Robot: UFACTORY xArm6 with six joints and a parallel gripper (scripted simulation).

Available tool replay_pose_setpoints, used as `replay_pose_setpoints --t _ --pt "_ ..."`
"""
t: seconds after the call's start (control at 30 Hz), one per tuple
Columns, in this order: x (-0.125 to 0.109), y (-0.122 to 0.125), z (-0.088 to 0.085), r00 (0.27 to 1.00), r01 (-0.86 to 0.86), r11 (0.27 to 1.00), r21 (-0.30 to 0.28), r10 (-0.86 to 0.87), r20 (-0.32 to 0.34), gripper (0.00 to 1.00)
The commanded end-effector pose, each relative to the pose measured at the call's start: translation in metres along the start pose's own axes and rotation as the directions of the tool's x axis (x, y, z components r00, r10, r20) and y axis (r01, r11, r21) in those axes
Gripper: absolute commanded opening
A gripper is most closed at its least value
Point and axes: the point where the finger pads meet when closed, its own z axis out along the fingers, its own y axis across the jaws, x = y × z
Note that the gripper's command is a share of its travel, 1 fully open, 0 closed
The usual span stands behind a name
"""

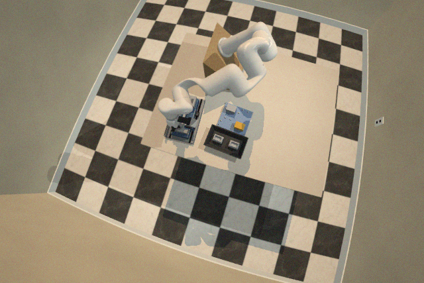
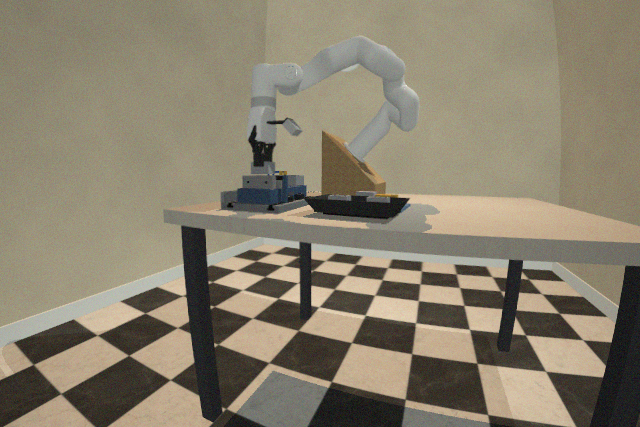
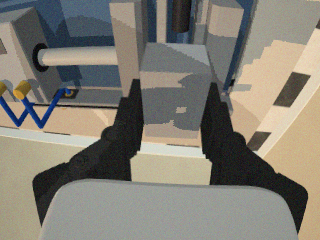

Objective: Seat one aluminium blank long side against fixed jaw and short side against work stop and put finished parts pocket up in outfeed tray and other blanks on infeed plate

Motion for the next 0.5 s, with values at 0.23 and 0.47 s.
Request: replay_pose_setpoints --t 0.23,0.47 --pt "-0.0003 0.0015 0.0003 1.0 0.001 1.0 -0.004 -0.001 0.002 0.0" --pt "-0.0003 0.0016 0.0027 1.0 0.001 1.0 -0.004 -0.001 0.002 0.0"
